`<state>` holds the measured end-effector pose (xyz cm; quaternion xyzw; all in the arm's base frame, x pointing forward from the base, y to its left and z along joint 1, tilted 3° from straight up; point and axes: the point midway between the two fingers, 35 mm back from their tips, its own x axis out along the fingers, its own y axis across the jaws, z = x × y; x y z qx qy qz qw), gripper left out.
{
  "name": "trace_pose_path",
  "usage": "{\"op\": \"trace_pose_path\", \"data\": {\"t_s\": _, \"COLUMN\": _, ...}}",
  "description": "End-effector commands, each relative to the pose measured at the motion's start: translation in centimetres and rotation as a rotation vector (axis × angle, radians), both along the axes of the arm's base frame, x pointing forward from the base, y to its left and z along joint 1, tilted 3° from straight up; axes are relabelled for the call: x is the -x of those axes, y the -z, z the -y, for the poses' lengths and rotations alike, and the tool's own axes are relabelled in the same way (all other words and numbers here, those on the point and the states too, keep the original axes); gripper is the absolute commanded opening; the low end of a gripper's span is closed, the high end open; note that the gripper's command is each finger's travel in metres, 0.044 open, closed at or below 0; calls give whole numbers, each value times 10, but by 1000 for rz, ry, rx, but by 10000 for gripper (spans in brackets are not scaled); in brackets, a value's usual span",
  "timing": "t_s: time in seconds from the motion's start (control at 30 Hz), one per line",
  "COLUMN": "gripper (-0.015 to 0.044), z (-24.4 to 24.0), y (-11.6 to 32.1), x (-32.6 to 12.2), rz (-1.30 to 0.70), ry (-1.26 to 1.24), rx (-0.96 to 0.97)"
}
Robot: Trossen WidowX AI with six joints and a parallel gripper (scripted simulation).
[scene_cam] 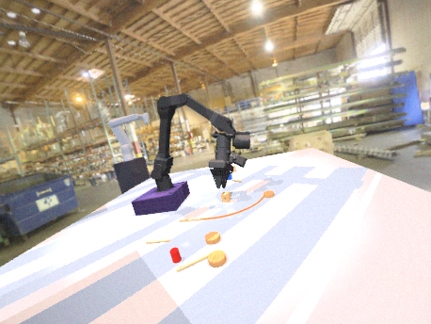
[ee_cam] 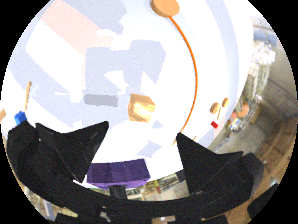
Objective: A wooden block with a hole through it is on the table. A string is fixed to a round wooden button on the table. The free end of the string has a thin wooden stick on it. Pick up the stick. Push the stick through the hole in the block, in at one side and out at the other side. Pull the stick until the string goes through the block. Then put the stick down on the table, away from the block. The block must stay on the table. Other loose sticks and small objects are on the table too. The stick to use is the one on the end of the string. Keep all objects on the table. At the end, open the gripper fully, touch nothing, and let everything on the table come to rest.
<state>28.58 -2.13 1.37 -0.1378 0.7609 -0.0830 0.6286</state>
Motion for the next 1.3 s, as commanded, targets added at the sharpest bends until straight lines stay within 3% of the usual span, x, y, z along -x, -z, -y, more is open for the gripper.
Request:
{"op": "trace_pose_path", "data": {"t_s": 0.0, "gripper": 440, "z": 7, "y": -6, "x": -2, "rz": -68, "ry": -669, "rx": -295}}
{"op": "trace_pose_path", "data": {"t_s": 0.53, "gripper": 440, "z": 14, "y": -12, "x": -7, "rz": -64, "ry": -1350, "rx": -413}}
{"op": "trace_pose_path", "data": {"t_s": 1.27, "gripper": 440, "z": 14, "y": -12, "x": -7, "rz": -64, "ry": -1356, "rx": -413}}
